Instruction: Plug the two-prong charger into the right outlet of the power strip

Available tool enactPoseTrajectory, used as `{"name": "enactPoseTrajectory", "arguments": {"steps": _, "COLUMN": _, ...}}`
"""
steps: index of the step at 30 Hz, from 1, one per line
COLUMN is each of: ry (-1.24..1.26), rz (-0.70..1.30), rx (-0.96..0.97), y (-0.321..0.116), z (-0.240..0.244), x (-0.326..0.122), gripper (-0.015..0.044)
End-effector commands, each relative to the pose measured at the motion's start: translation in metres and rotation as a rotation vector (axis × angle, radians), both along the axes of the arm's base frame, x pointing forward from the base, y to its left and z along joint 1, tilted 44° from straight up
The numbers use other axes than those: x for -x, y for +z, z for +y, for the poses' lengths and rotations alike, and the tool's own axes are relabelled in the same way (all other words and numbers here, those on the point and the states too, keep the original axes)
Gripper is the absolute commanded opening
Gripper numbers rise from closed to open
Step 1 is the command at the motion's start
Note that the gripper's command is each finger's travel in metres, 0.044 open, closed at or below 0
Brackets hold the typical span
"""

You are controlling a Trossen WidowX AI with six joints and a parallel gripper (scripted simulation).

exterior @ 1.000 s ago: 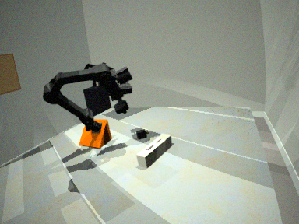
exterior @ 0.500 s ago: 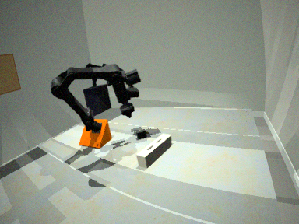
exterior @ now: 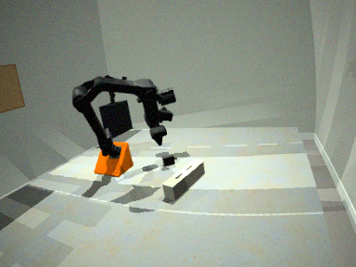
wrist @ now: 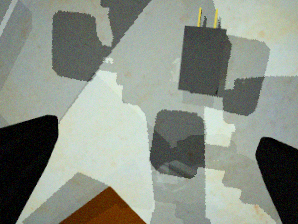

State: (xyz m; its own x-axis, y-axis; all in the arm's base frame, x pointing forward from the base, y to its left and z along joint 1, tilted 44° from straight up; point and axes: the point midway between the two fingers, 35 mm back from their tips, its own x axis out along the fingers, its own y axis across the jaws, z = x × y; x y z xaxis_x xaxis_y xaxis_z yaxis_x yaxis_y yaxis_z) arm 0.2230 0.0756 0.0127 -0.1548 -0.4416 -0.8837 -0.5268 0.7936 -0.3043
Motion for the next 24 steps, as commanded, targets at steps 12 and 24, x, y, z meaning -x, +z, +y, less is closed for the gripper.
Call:
{"name": "enactPoseTrajectory", "arguments": {"steps": 12, "ry": 0.047, "rz": 0.003, "rx": 0.179, "y": -0.029, "z": -0.013, "x": -0.014, "gripper": 0.044}}
{"name": "enactPoseTrajectory", "arguments": {"steps": 24, "ry": 0.097, "rz": 0.011, "rx": 0.313, "y": -0.051, "z": -0.023, "x": -0.02, "gripper": 0.044}}
